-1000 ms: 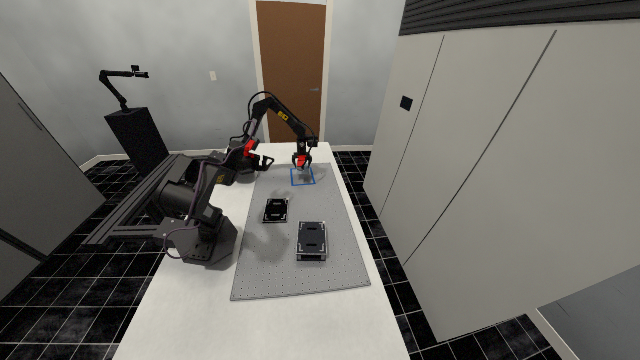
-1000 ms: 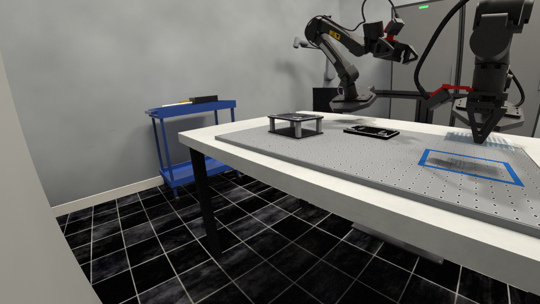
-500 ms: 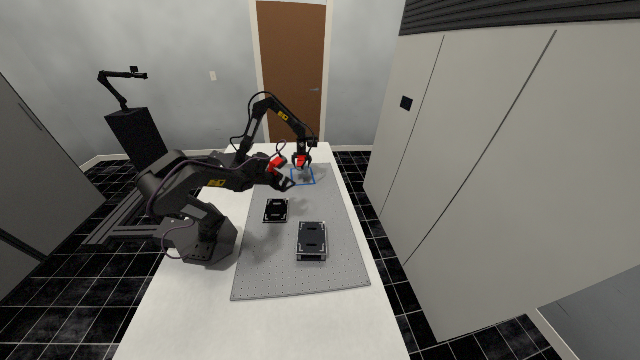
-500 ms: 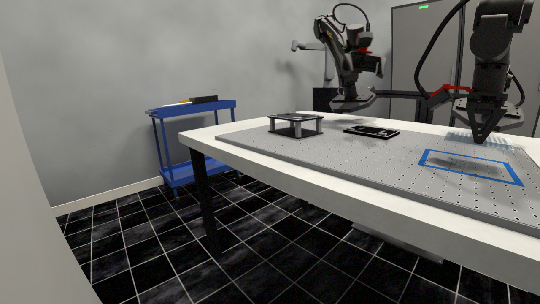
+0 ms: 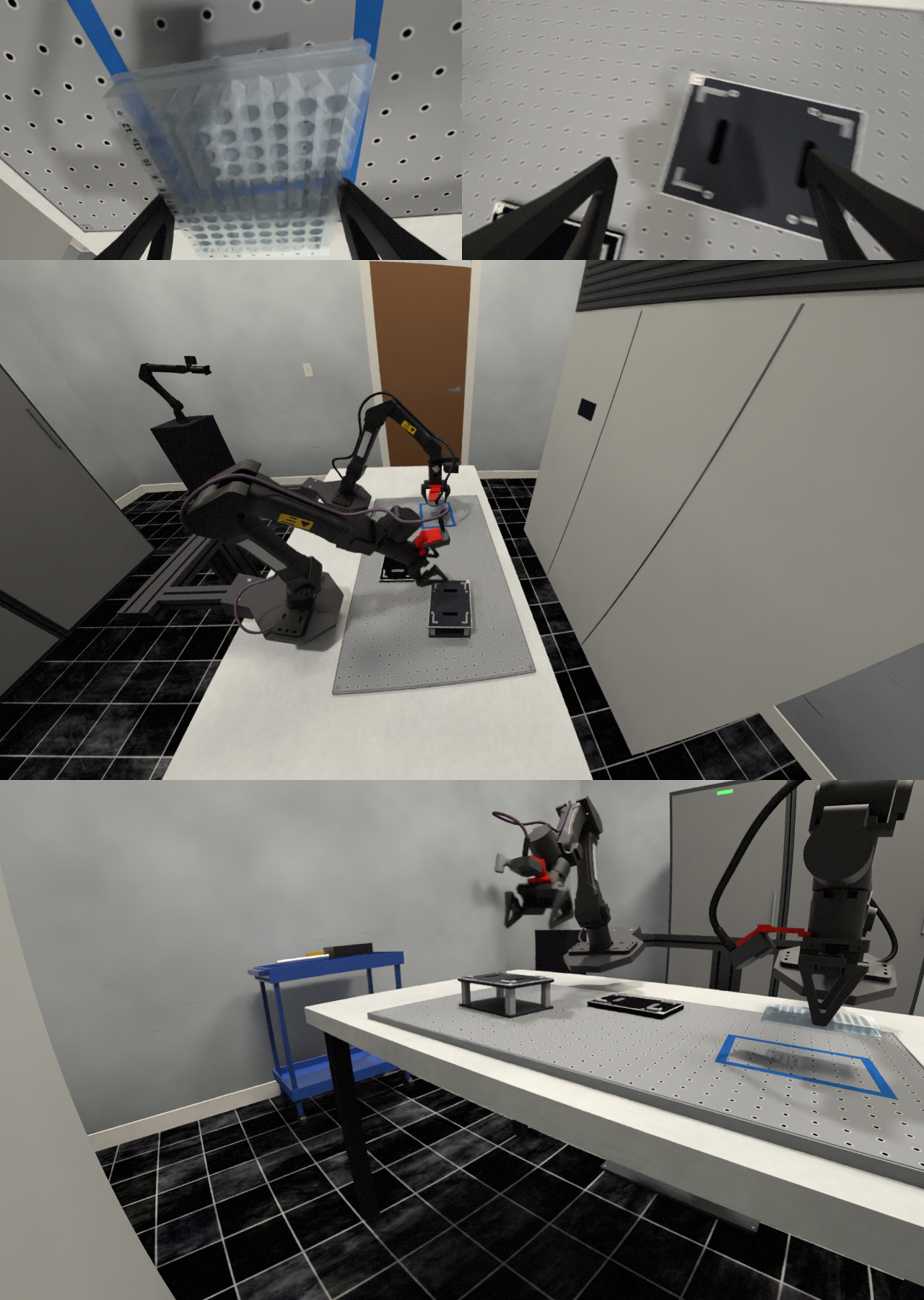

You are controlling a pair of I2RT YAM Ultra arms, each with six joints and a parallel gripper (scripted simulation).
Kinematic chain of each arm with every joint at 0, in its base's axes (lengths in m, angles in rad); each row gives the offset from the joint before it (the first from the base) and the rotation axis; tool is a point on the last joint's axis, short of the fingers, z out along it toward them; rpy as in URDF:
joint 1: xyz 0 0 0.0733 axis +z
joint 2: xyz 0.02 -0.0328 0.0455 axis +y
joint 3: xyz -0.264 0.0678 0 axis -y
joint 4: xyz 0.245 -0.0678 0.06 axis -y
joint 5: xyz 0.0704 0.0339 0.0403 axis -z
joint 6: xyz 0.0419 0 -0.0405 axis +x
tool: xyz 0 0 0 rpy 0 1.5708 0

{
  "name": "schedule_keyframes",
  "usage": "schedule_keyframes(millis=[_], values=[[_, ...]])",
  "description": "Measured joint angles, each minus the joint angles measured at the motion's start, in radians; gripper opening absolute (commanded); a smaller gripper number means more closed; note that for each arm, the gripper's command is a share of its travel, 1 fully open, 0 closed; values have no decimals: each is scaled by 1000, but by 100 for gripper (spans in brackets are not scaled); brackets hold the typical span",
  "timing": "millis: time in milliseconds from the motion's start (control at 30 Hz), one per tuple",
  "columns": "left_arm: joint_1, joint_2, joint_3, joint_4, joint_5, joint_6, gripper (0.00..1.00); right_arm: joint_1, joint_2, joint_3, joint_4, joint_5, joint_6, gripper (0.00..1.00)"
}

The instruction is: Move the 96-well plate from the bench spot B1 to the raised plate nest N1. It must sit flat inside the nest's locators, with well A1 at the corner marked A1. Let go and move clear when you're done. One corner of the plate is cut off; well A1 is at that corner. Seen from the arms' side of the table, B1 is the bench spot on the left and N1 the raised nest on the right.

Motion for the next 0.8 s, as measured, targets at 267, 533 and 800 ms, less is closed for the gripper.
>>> schedule_keyframes(millis=[267,533,800], values=[[-117,-5,-55,23,-68,-164,79,-239,-12,47,-114,-105,37,100],[-488,28,-99,23,-148,-487,79,-320,-18,66,-160,-153,49,100],[-767,184,8,0,-216,-730,79,-325,-18,66,-164,-166,50,100]])
